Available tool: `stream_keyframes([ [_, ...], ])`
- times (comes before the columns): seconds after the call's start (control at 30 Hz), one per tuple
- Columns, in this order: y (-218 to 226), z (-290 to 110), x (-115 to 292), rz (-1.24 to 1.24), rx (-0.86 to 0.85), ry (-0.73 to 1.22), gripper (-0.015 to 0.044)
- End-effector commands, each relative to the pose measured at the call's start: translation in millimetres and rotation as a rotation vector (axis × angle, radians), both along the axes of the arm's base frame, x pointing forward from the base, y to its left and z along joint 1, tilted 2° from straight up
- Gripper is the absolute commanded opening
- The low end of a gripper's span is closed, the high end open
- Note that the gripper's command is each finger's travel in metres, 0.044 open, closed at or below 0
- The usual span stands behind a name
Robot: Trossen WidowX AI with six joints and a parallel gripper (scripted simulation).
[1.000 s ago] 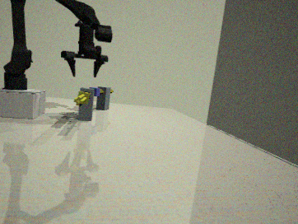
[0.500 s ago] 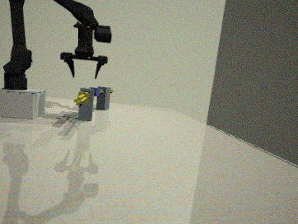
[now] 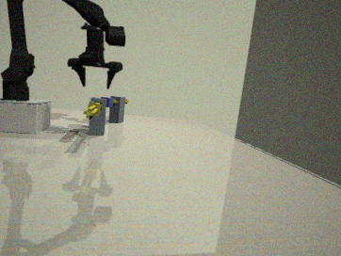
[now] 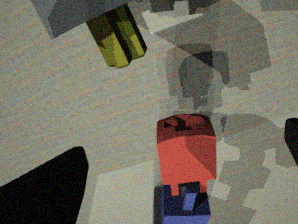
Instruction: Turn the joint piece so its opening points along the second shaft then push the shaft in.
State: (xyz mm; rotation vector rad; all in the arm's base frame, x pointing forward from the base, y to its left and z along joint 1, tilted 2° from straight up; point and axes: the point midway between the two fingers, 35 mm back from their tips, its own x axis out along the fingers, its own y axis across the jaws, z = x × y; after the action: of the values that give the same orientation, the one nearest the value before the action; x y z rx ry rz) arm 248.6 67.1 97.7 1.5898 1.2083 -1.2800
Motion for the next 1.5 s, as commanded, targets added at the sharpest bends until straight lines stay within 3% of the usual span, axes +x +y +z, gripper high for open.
stream_keyframes([
  [0.0, 0.7, -15.6, 0.1, -0.010, 0.003, 0.011, 0.0440],
  [0.43, 1.8, -77.3, -3.3, -0.010, 0.003, 0.012, 0.0440],
  [1.03, 49.9, -76.7, 10.4, -0.010, 0.008, 0.011, 0.0440],
  [1.47, 54.3, -92.9, 11.7, -0.010, 0.008, 0.011, 0.0440],
])
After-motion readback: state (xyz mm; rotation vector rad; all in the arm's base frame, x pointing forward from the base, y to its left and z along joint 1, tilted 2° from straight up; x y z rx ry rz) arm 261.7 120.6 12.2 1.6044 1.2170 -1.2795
